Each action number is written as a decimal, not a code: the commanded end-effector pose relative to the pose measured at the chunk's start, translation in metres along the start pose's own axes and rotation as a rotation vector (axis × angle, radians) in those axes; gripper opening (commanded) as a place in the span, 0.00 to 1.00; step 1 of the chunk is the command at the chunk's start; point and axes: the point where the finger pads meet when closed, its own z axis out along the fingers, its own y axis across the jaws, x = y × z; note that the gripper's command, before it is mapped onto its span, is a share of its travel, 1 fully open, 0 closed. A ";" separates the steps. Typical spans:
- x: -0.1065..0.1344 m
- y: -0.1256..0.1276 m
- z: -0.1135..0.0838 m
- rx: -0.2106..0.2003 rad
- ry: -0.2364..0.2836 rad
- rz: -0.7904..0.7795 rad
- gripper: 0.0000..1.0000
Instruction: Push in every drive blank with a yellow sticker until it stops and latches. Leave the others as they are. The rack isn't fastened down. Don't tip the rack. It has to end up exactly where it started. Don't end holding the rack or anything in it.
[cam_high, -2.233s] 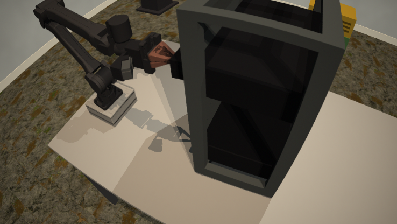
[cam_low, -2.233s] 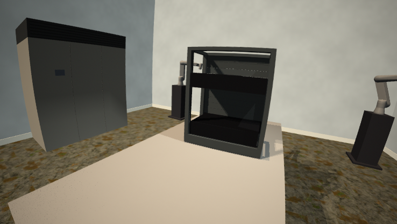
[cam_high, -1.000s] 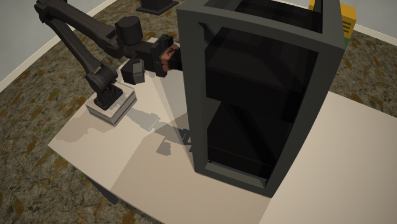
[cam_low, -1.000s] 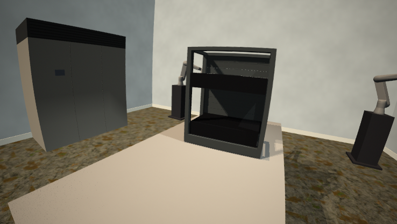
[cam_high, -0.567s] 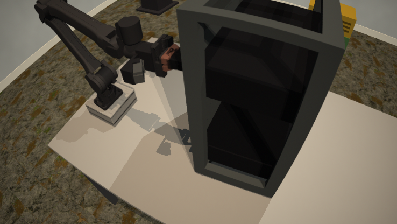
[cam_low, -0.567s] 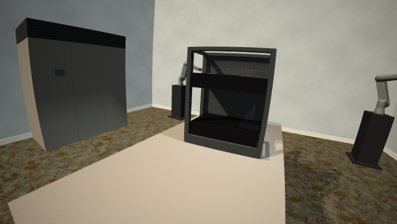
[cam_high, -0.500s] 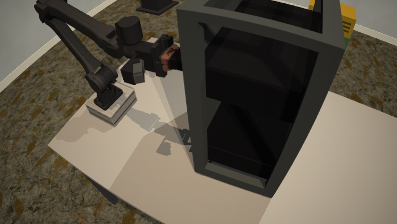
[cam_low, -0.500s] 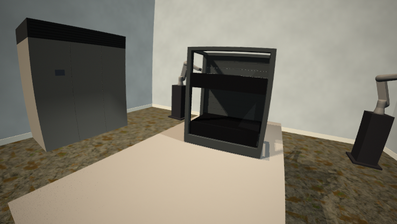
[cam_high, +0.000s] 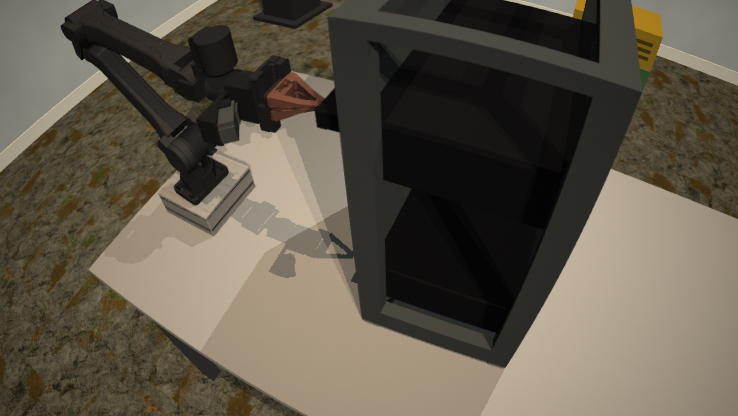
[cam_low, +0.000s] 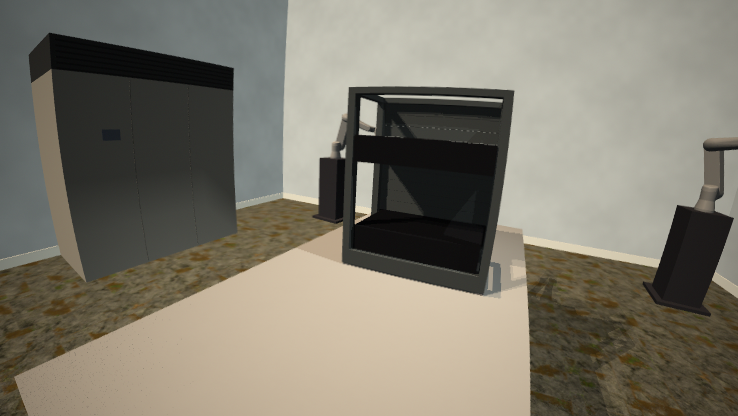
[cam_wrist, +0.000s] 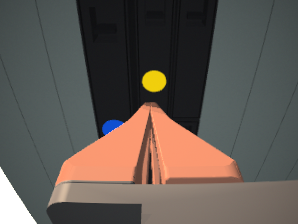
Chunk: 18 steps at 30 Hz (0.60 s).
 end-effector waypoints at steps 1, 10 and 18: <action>-0.006 0.000 -0.021 0.011 -0.015 0.004 0.00; -0.006 0.010 -0.044 0.000 -0.015 0.005 0.00; -0.005 -0.001 -0.050 0.011 -0.015 0.007 0.00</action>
